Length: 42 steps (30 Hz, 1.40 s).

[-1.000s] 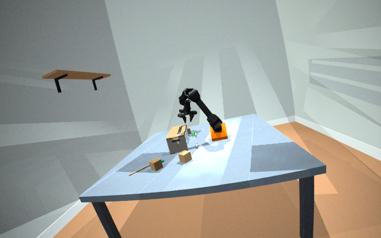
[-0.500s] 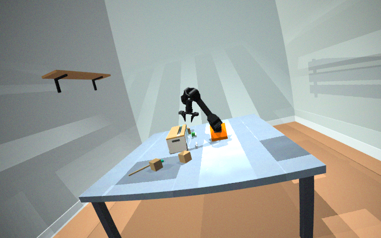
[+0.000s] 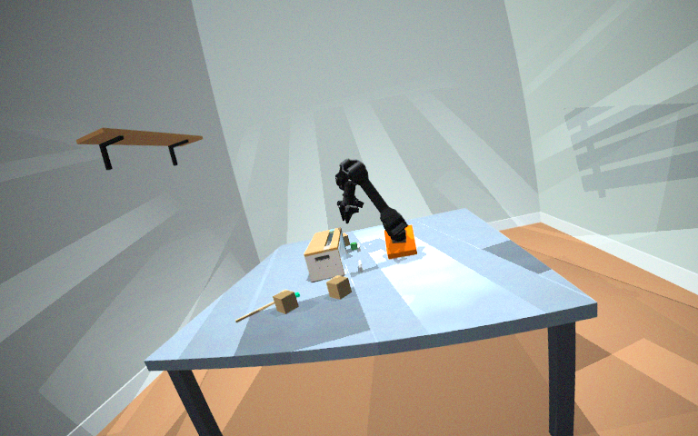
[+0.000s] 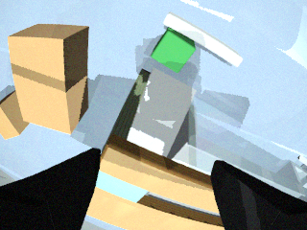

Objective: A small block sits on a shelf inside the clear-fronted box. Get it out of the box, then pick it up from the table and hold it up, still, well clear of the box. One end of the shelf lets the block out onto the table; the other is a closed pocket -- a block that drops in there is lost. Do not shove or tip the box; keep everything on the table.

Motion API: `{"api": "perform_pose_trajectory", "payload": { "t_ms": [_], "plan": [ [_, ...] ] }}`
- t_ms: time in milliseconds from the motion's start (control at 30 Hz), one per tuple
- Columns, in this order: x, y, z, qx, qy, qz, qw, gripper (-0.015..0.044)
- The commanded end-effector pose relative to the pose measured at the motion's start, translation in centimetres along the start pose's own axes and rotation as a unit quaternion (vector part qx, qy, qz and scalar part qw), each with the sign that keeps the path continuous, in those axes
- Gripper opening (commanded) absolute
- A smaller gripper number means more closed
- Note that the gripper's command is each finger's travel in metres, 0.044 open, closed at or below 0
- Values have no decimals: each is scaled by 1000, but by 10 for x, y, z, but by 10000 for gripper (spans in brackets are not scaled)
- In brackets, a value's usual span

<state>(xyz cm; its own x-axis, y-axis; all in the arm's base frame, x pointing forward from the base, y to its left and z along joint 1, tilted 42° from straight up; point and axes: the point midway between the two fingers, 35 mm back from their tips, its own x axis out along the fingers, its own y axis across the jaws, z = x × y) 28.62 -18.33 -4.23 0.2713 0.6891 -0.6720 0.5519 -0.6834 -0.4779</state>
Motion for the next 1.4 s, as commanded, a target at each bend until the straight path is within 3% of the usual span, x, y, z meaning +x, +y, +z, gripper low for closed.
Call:
{"api": "perform_pose_trajectory", "payload": {
  "t_ms": [0, 333, 567, 1367],
  "plan": [
    [-7, 7, 1, 169, 27, 0, 985, 285],
    [-5, 7, 2, 169, 27, 0, 985, 285],
    [78, -1, 34, 169, 28, 0, 985, 285],
    [106, -5, 43, 169, 28, 0, 985, 285]
  ]
}}
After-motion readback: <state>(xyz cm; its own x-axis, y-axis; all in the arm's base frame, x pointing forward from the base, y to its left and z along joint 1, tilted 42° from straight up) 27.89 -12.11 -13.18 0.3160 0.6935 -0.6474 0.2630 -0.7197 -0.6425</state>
